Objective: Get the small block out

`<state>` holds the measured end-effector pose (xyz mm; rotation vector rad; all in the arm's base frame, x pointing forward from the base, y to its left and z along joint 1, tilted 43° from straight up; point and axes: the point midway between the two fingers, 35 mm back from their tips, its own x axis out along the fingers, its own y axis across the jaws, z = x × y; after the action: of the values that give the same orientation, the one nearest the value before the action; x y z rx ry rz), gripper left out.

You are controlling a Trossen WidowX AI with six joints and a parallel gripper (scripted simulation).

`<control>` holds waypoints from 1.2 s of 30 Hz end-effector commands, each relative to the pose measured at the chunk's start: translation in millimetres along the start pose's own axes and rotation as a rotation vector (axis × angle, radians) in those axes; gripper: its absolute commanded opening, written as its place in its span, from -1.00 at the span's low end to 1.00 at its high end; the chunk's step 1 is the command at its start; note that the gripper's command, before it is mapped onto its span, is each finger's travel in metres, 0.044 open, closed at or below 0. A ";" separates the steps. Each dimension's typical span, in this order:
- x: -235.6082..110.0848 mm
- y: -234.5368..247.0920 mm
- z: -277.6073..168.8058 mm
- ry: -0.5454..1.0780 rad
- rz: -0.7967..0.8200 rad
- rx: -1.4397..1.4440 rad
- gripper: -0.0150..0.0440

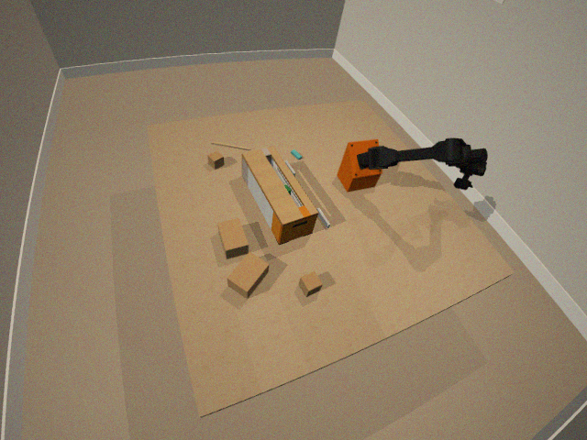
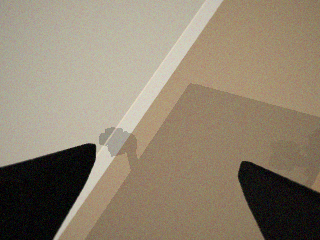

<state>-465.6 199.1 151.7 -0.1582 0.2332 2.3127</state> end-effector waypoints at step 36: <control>-61.4 -375.9 156.8 -0.044 -0.608 0.041 0.86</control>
<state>-204.5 429.5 255.7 -0.1506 0.1996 1.8064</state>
